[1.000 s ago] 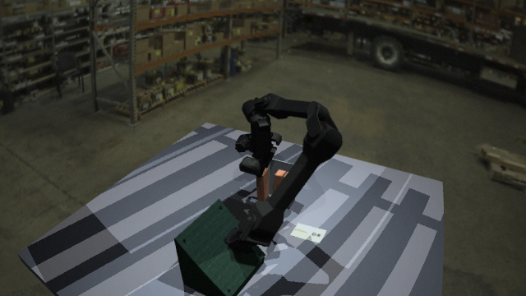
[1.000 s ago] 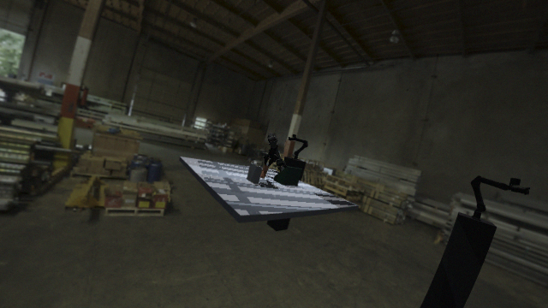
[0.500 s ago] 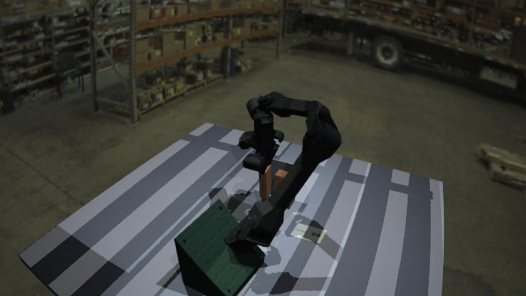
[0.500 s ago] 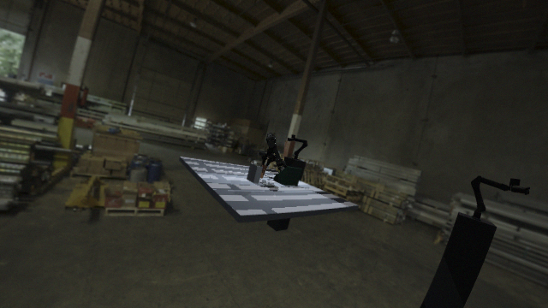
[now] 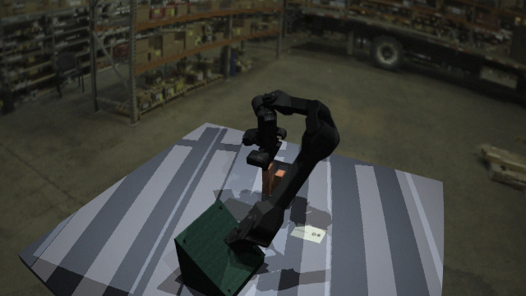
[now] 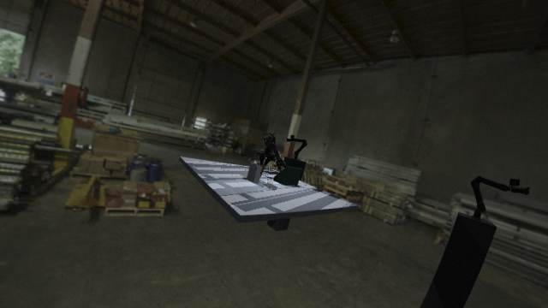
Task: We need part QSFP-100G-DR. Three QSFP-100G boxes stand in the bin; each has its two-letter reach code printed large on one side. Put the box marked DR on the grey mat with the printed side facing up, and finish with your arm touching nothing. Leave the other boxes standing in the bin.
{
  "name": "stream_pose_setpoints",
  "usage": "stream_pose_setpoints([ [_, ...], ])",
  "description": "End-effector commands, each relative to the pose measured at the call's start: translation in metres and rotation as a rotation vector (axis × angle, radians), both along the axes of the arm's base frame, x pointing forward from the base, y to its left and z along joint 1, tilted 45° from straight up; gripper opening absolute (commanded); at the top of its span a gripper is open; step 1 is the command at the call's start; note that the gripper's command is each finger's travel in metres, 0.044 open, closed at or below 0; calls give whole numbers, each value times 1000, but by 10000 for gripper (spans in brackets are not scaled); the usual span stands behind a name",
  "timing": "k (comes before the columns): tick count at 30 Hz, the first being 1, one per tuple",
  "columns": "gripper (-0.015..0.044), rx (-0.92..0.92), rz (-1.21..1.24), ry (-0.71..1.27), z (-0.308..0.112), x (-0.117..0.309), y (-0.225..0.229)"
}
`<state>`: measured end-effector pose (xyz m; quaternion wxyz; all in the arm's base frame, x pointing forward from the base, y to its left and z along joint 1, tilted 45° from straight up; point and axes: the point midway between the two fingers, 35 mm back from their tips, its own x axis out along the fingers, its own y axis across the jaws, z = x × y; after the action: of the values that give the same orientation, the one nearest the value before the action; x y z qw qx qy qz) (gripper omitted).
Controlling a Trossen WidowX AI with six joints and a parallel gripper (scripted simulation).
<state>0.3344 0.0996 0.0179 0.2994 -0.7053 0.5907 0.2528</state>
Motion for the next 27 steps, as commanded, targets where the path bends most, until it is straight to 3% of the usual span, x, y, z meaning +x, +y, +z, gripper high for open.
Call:
stream_pose_setpoints([
  [1, 158, -3, 4, -2, 1, 7, 0],
  [27, 158, -4, 3, -3, -22, 18, -24],
])
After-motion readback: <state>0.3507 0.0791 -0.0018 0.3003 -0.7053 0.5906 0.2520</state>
